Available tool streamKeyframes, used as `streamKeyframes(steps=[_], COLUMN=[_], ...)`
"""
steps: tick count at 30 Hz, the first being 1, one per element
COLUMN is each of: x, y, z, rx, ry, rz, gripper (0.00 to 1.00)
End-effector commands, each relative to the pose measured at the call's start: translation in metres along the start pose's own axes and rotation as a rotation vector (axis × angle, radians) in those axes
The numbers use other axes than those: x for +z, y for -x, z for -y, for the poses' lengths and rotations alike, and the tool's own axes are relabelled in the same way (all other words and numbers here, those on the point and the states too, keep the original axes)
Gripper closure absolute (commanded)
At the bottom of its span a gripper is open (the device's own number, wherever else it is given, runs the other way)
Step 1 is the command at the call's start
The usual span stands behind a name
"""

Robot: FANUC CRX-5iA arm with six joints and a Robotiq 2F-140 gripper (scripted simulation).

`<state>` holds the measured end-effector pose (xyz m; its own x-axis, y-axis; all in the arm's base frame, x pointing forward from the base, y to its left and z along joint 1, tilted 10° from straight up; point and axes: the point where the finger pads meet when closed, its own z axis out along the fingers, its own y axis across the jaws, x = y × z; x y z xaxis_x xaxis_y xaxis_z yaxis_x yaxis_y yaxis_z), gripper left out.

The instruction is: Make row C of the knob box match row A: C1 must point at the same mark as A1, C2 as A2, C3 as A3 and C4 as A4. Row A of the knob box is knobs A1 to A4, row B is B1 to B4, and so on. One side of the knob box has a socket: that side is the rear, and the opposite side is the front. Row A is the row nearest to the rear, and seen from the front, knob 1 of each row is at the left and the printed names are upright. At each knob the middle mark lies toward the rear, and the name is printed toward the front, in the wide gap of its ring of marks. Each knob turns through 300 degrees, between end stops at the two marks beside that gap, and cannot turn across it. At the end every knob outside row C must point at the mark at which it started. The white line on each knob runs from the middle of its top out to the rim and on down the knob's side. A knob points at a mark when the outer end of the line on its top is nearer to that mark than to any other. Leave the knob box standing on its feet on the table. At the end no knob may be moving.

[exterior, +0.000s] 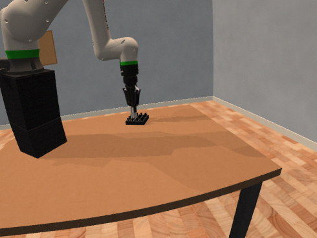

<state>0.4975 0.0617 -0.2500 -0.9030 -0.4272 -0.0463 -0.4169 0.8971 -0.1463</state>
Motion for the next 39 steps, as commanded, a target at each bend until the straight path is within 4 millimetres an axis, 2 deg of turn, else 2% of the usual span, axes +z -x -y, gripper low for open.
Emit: streamKeyframes(steps=[1, 27, 39], x=[0.0000, 0.0000, 0.0000], y=[0.0001, 0.0001, 0.0001], z=[0.0000, 0.0000, 0.0000], rx=[0.104, 0.714, 0.894], ry=[-0.010, -0.007, -0.006], rz=[0.009, 0.012, 0.013], gripper=[0.95, 0.95, 0.95])
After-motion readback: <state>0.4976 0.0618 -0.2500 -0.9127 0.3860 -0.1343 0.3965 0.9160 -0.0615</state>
